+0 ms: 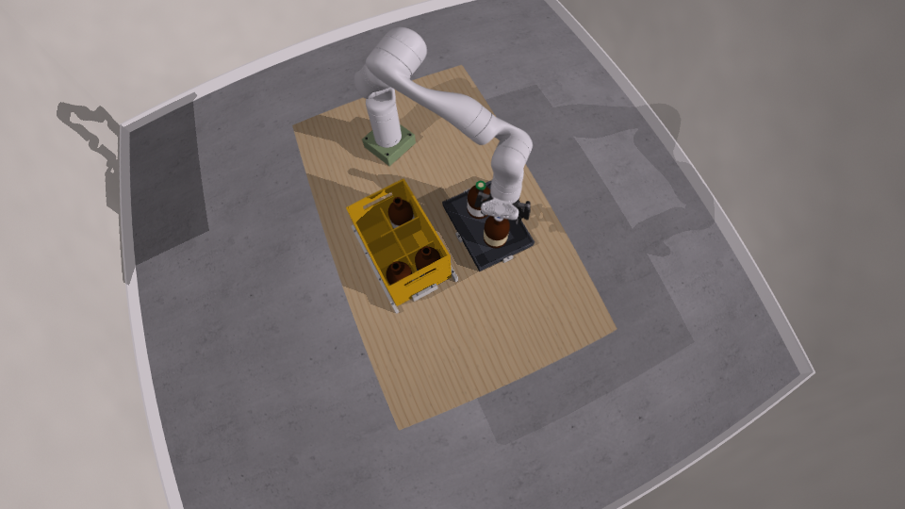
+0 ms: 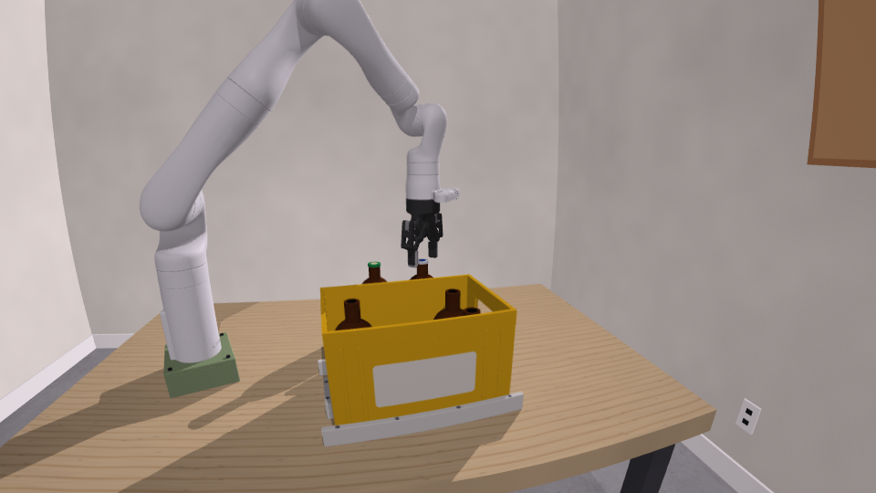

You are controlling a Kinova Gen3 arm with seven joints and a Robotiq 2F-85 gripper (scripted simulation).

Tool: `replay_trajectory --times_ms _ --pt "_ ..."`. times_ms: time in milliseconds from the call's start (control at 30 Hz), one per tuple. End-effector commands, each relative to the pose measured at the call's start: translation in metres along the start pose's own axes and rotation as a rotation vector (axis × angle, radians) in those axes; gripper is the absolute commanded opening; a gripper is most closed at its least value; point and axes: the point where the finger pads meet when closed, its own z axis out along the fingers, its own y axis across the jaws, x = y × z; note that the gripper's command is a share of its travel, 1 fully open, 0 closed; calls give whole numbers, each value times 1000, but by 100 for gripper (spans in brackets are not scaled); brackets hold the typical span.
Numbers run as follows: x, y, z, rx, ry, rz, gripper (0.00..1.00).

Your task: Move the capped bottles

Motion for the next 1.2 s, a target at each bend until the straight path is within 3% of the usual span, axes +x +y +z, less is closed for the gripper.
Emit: replay_trajectory --times_ms 0,133,633,733,1167 --pt "0 0 -1 2 1 0 100" --pt "0 0 -1 2 1 0 100" --pt "0 -1 -51 -3 6 2 100" --pt "0 1 -44 -10 7 4 100" --pt "0 -1 -60 -4 6 2 100"
